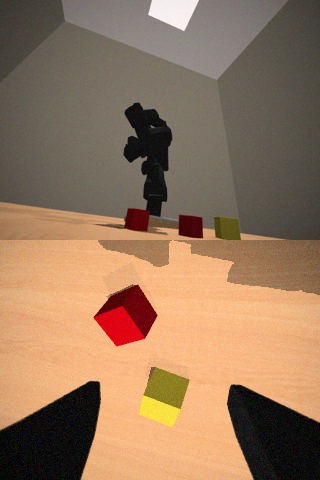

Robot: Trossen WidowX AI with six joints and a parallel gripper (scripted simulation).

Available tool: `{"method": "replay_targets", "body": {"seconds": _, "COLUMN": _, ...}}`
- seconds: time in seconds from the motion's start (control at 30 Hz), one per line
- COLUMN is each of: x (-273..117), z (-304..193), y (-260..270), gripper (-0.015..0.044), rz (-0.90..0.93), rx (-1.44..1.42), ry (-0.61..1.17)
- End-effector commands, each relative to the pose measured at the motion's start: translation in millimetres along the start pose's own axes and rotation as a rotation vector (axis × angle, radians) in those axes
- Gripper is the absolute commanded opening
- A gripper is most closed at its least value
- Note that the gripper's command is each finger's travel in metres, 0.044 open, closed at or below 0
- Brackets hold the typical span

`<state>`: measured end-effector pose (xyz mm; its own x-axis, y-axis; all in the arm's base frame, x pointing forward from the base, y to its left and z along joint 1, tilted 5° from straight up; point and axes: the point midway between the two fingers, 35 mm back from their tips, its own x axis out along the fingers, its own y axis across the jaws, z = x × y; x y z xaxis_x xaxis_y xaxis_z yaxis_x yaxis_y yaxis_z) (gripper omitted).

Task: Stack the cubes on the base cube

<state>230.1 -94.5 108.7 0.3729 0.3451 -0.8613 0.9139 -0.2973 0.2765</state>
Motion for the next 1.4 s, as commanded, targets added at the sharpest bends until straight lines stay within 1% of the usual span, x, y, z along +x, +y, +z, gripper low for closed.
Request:
{"method": "replay_targets", "body": {"seconds": 0.0, "x": -3.4, "z": 10.5, "y": 16.3, "gripper": 0.0265, "rz": -0.096, "rx": -0.081, "ry": -0.086}}
{"method": "replay_targets", "body": {"seconds": 0.53, "x": -10.1, "z": 37.5, "y": 70.6, "gripper": 0.0265, "rz": -0.410, "rx": -0.366, "ry": -0.353}}
{"method": "replay_targets", "body": {"seconds": 0.8, "x": -9.0, "z": 38.3, "y": 71.0, "gripper": 0.0265, "rz": -0.414, "rx": -0.369, "ry": -0.355}}
{"method": "replay_targets", "body": {"seconds": 1.07, "x": 39.1, "z": 61.0, "y": 53.3, "gripper": 0.0265, "rz": -0.414, "rx": -0.369, "ry": -0.355}}
{"method": "replay_targets", "body": {"seconds": 1.37, "x": 51.3, "z": 66.7, "y": 48.1, "gripper": 0.0265, "rz": -0.414, "rx": -0.369, "ry": -0.355}}
